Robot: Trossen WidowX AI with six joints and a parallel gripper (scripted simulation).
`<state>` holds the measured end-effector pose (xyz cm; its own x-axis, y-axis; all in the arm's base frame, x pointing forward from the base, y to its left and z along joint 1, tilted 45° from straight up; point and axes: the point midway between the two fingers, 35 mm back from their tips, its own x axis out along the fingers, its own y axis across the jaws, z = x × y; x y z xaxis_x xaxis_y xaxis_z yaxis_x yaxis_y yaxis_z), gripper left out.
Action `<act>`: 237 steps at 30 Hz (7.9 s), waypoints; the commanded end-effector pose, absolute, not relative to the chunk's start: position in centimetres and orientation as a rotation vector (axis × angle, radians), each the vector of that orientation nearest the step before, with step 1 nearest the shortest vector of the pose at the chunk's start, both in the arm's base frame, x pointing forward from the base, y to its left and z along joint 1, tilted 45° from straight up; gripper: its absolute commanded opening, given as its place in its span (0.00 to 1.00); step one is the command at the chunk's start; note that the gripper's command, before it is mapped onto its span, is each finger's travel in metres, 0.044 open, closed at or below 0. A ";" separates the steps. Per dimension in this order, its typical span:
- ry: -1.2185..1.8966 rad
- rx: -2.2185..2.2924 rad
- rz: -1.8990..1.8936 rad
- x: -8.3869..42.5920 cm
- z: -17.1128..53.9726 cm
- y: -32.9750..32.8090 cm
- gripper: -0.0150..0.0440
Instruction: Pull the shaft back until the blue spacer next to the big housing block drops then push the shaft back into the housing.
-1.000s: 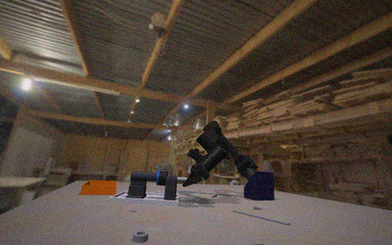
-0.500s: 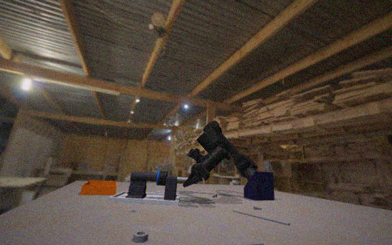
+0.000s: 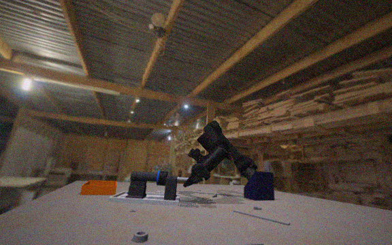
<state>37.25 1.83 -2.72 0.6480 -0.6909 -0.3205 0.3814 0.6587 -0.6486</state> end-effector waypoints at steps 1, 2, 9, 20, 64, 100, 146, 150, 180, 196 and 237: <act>0.593 -0.573 -0.650 37.0 -2.8 1.9 0.25; 0.593 -0.573 -0.650 37.0 -2.8 1.9 0.25; 0.593 -0.573 -0.650 36.9 -2.8 1.9 0.25; 0.593 -0.573 -0.650 36.8 -2.8 1.9 0.25; 0.593 -0.573 -0.650 36.4 -3.0 2.1 0.25; 0.593 -0.573 -0.649 36.0 -3.1 2.2 0.25; 0.593 -0.573 -0.649 35.5 -3.2 2.3 0.25; 0.593 -0.573 -0.649 35.5 -3.2 2.3 0.25; 0.594 -0.573 -0.649 35.2 -3.3 2.4 0.25; 0.594 -0.573 -0.649 35.0 -3.4 2.5 0.25; 0.594 -0.573 -0.649 34.6 -3.5 2.6 0.25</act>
<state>34.79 2.57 -3.46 0.6471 -0.6911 -0.3219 0.3812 0.6589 -0.6485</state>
